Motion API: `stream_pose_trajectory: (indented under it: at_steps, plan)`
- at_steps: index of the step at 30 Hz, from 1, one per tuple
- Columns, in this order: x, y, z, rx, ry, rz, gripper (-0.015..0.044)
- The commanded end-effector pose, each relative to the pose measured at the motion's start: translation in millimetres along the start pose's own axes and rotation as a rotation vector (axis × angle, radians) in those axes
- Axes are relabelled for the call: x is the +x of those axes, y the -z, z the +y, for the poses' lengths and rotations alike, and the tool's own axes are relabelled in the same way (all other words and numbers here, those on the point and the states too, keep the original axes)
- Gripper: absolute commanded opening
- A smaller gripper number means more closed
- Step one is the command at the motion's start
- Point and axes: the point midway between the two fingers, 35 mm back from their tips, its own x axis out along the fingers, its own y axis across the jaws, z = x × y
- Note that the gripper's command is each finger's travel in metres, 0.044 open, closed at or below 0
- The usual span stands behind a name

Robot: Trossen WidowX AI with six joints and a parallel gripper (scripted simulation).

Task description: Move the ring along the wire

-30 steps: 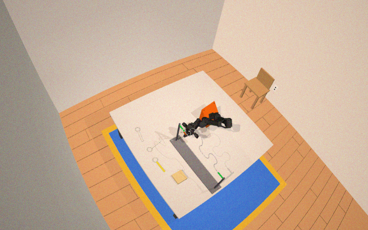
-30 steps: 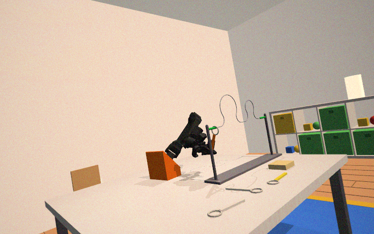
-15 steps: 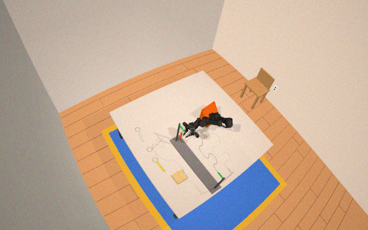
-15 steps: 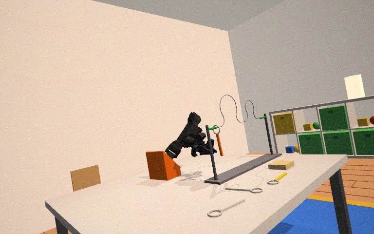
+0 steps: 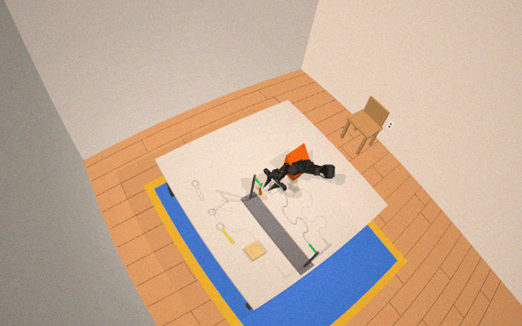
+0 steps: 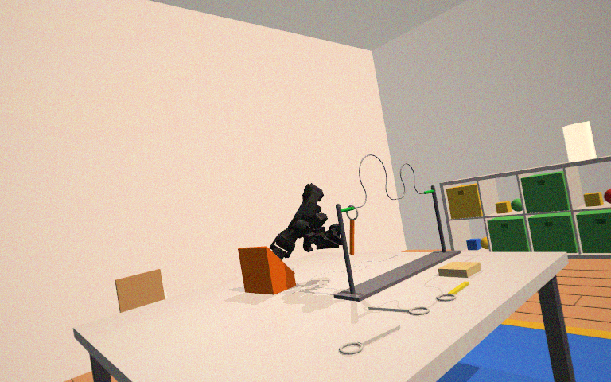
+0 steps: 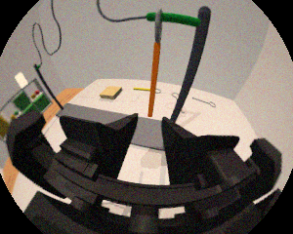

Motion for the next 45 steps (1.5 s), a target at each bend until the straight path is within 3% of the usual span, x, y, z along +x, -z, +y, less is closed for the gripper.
stream_pose_trajectory:
  at_steps: [1, 20, 26, 31, 45]
  plan:
    - [-3, 2, 0, -0.001, 0.000, 0.003, 0.0160]
    - [-3, 2, 0, -0.001, 0.000, 0.003, 0.0160]
    - [-48, 7, 1, 0.004, -0.002, -0.005, 0.0317]
    - [-50, 7, 1, 0.005, -0.002, -0.005, 0.0440]
    - [-50, 7, 1, 0.005, -0.002, -0.005, 0.0440]
